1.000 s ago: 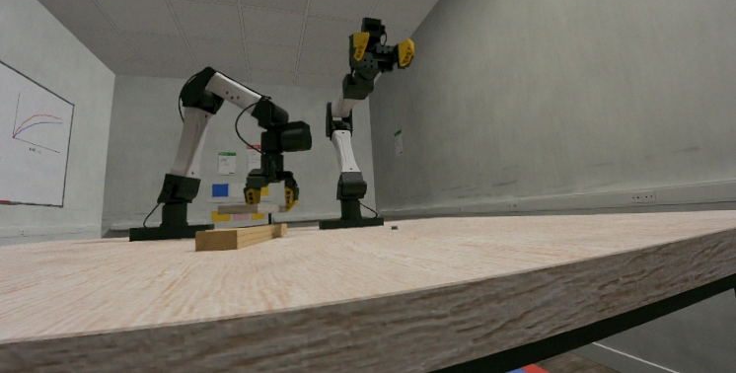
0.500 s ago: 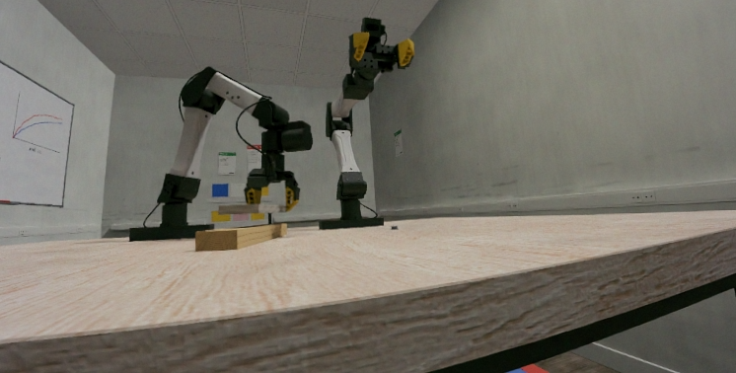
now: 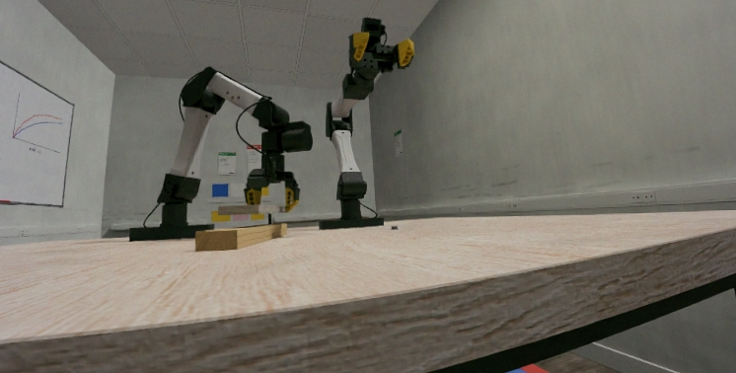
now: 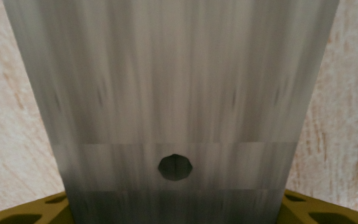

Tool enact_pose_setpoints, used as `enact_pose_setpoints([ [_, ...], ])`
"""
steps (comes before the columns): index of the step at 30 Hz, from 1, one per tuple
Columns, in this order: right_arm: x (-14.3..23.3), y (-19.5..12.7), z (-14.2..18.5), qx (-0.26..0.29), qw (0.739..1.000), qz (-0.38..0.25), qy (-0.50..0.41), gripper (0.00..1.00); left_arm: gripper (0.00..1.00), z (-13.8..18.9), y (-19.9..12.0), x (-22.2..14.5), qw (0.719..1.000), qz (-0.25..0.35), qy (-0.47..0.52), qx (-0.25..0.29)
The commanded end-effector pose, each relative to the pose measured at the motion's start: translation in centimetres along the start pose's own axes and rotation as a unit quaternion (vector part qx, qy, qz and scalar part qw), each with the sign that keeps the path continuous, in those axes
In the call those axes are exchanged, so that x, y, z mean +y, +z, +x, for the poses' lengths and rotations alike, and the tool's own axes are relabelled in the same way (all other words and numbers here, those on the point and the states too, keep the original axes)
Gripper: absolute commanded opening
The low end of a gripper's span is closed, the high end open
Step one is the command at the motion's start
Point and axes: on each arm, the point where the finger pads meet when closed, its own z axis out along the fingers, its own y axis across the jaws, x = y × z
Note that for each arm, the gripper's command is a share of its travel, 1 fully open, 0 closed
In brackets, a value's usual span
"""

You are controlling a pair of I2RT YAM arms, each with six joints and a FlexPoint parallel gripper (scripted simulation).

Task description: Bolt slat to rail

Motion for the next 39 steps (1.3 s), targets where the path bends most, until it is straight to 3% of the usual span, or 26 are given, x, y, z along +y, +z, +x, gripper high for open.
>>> enact_pose_setpoints([
  [1,1.06,-0.71,-0.73,-0.013,1.0,-0.015,-0.003,0.67,1.0,-0.61,-0.22,-0.14,1.0,0.003,0.002,-0.008],
  [39,0.81,-0.75,-0.58,-0.013,1.0,-0.014,-0.001,0.67,1.0,-0.61,-0.22,-0.14,1.0,0.003,0.002,-0.008],
])
